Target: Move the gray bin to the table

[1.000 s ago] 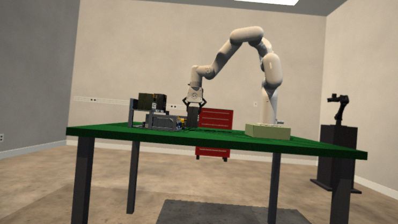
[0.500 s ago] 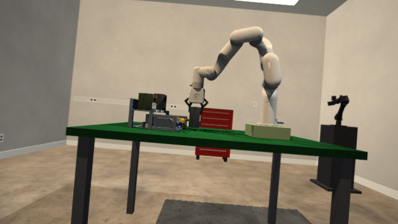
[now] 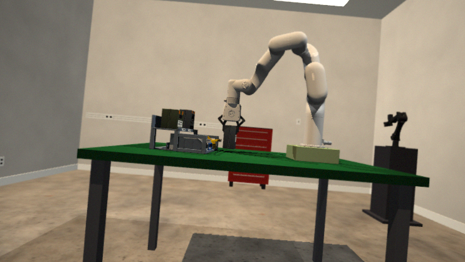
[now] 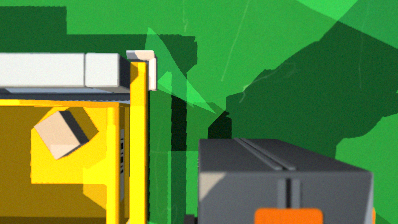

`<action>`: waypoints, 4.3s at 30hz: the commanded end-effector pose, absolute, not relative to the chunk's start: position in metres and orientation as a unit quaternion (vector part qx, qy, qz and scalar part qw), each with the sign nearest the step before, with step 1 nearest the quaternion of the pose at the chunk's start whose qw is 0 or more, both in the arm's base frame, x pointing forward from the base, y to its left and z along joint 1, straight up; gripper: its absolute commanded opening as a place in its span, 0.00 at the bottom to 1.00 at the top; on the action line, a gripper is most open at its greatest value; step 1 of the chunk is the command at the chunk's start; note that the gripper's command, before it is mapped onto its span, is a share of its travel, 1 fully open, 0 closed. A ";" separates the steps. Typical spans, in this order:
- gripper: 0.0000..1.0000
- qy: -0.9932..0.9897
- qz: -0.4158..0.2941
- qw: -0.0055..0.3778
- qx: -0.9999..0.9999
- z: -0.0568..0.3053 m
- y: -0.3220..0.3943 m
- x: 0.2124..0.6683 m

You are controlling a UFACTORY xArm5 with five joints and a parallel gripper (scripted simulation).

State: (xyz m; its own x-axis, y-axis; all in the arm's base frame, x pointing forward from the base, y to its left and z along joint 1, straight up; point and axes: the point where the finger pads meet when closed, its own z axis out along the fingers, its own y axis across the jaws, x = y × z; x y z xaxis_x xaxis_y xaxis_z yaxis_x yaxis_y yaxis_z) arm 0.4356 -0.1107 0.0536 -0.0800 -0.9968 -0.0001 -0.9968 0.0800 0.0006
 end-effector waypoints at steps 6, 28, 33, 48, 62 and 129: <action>0.00 -0.735 0.000 -0.004 0.678 0.055 -0.131 0.430; 0.00 -0.735 0.000 -0.004 0.678 0.053 -0.134 0.429; 0.00 -0.735 0.000 -0.004 0.678 0.050 -0.134 0.429; 0.00 -0.735 0.000 -0.004 0.678 0.041 -0.134 0.429; 0.00 -0.735 0.000 -0.004 0.678 0.037 -0.134 0.429; 1.00 -0.735 0.002 -0.001 0.678 0.037 -0.134 0.429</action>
